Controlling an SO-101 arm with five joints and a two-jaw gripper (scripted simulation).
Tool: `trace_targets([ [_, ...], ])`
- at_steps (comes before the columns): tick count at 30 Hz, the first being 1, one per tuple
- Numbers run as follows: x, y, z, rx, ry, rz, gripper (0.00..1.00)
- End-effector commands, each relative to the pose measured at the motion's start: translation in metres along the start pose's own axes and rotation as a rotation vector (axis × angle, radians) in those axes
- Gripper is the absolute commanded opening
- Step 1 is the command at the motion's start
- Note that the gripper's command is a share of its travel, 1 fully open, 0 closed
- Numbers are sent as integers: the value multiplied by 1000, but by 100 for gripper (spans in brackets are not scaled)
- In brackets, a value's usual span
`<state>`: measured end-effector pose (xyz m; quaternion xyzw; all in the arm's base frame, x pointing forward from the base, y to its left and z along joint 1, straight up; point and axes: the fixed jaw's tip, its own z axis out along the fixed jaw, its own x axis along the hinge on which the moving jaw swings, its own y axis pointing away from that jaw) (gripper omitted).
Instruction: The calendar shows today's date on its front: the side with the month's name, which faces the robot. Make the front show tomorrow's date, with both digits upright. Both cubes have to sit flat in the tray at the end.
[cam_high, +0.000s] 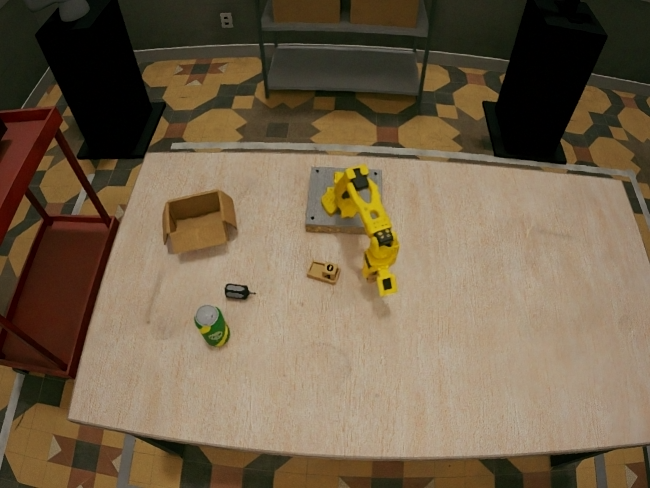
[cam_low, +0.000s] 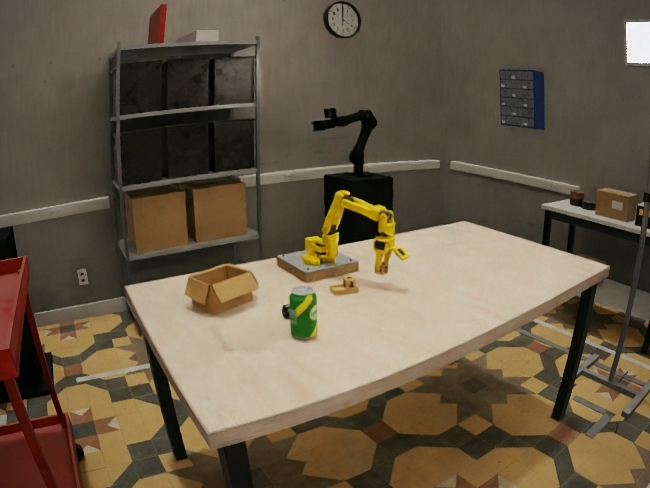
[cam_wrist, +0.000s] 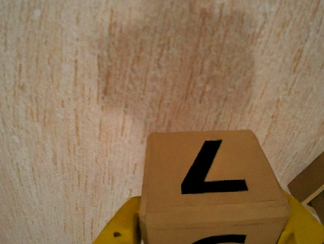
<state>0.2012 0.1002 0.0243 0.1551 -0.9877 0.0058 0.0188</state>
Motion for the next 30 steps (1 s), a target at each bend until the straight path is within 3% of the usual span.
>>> trace_targets([
  [1, -2, 2, -7, -4, -25, -3, 0],
  [29, -2, 2, -24, -4, -25, -3, 0],
  [30, -4, 2, -31, -9, -61, 11, 0],
])
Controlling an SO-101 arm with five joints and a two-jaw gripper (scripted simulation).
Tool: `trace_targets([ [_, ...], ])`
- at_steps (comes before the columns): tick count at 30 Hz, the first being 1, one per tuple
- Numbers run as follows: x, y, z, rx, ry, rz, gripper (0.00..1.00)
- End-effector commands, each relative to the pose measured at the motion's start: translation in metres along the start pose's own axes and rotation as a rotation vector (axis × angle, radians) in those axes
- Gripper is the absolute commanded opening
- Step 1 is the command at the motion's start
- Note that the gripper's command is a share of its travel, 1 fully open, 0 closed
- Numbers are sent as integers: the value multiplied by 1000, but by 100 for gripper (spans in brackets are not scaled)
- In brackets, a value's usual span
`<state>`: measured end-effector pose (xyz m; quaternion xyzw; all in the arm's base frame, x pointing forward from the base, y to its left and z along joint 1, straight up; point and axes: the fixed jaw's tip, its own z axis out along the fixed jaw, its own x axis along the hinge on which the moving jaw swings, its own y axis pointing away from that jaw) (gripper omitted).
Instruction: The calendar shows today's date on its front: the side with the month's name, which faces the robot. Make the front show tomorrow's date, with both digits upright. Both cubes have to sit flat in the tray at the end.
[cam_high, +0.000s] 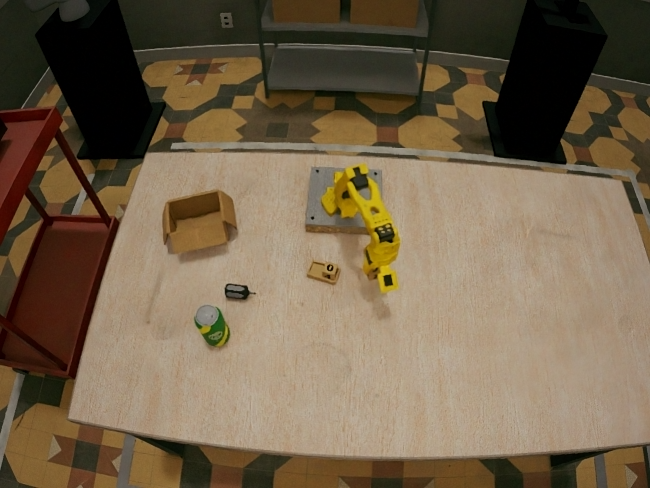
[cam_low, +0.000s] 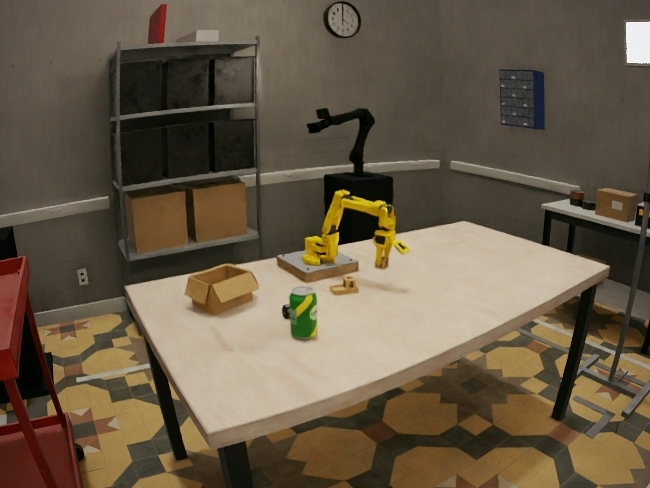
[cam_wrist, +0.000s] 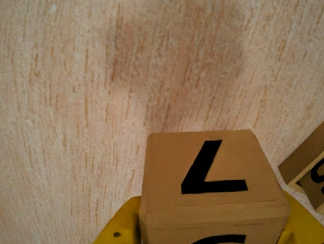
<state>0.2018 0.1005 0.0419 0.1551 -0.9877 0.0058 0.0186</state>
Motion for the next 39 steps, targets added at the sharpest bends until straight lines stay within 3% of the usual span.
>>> trace_targets([
  [1, -4, 2, -14, -9, -60, 11, 0],
  [39, -4, -2, -14, -9, -60, 30, 0],
])
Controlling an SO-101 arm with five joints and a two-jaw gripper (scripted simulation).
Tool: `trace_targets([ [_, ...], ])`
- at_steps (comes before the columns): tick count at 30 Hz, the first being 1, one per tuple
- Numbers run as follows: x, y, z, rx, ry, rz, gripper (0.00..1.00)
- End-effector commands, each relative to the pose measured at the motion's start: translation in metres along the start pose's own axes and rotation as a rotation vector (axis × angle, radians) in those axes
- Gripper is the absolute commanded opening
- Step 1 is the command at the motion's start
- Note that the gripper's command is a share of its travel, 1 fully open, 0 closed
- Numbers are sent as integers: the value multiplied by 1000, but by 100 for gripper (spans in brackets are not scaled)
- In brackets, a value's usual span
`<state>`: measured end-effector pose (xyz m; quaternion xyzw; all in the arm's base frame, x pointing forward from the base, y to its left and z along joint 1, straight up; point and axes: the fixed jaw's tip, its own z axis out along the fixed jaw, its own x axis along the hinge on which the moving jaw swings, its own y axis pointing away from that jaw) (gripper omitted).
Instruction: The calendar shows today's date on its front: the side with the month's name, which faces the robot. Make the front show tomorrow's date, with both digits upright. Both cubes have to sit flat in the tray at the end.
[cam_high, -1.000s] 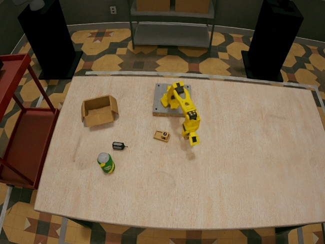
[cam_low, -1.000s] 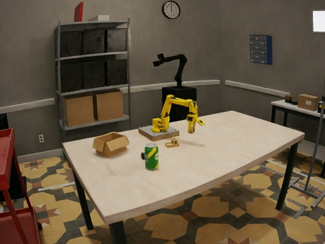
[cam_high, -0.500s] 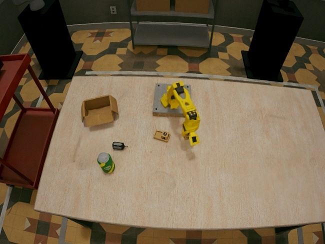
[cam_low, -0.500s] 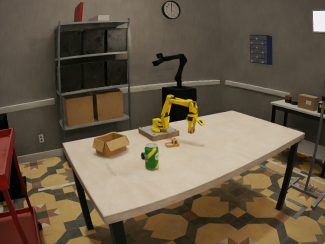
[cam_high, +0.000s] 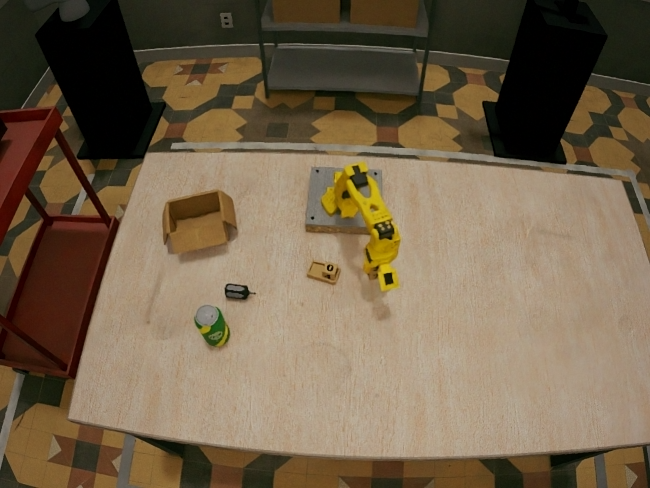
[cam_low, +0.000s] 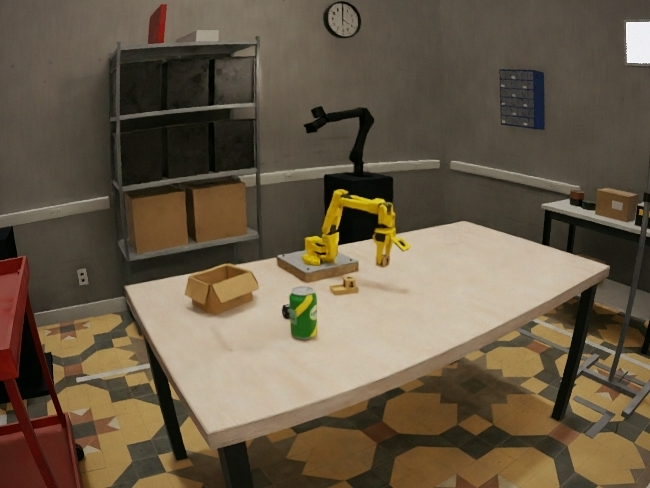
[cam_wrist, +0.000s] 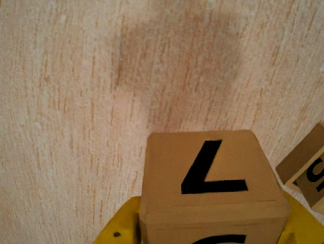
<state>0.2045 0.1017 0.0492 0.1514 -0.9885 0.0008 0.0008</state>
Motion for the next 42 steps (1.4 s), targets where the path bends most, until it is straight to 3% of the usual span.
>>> trace_targets([
  [1, -2, -5, -6, -4, -24, 32, 0],
  [9, 1, -45, -7, -2, -24, 210, 0],
  [11, 1, -45, -7, -2, -24, 210, 0],
  [14, 6, -68, -7, -1, -24, 316, 0],
  [26, 55, -154, -6, 4, -24, 782, 0],
  [28, 55, -154, -6, 4, -24, 782, 0],
  [36, 82, -178, -5, 6, -23, 960, 0],
  [42, 87, -181, -5, 6, -23, 989, 0],
])
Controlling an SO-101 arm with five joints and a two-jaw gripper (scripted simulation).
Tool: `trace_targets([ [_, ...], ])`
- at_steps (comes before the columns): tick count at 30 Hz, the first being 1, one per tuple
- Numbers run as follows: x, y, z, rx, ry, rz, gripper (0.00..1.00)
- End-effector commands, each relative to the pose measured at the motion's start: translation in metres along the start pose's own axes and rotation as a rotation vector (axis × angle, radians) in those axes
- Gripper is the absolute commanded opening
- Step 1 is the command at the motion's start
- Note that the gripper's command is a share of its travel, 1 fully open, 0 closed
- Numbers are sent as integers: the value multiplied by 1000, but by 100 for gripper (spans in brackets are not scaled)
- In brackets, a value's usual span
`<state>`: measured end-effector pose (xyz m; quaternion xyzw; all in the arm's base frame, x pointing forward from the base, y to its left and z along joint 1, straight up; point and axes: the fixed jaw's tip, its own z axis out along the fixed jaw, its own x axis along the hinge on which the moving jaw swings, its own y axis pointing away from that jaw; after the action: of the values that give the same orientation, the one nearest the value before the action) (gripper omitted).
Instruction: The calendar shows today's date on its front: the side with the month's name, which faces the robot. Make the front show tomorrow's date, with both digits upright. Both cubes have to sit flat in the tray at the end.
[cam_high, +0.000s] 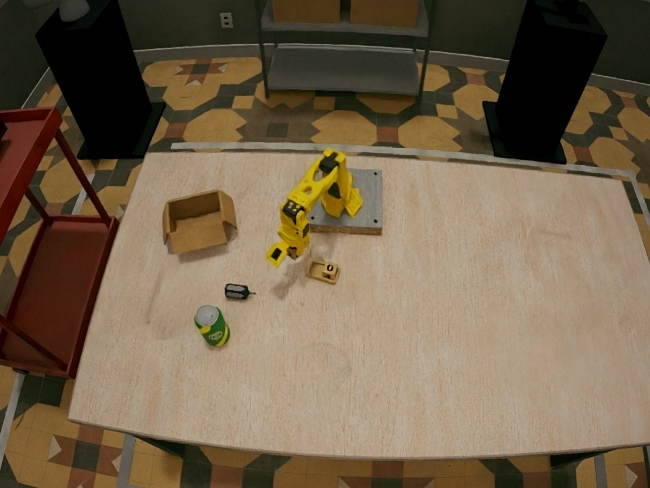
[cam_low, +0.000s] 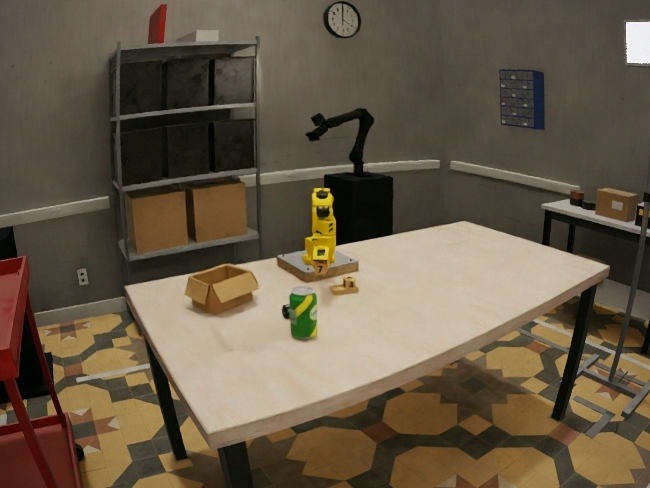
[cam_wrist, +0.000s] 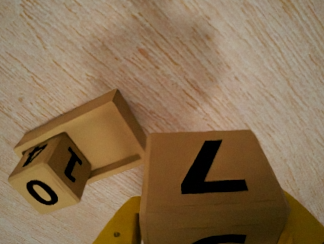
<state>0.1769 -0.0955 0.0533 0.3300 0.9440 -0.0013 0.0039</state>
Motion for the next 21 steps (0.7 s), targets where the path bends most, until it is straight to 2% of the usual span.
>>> trace_targets([
  [1, 0, -2, -1, -3, -14, 12, 0],
  [9, 0, -8, -2, -2, -14, 40, 0],
  [18, 4, -49, -2, 1, -14, 250, 0],
  [21, 6, -55, -2, 1, -14, 279, 0],
])
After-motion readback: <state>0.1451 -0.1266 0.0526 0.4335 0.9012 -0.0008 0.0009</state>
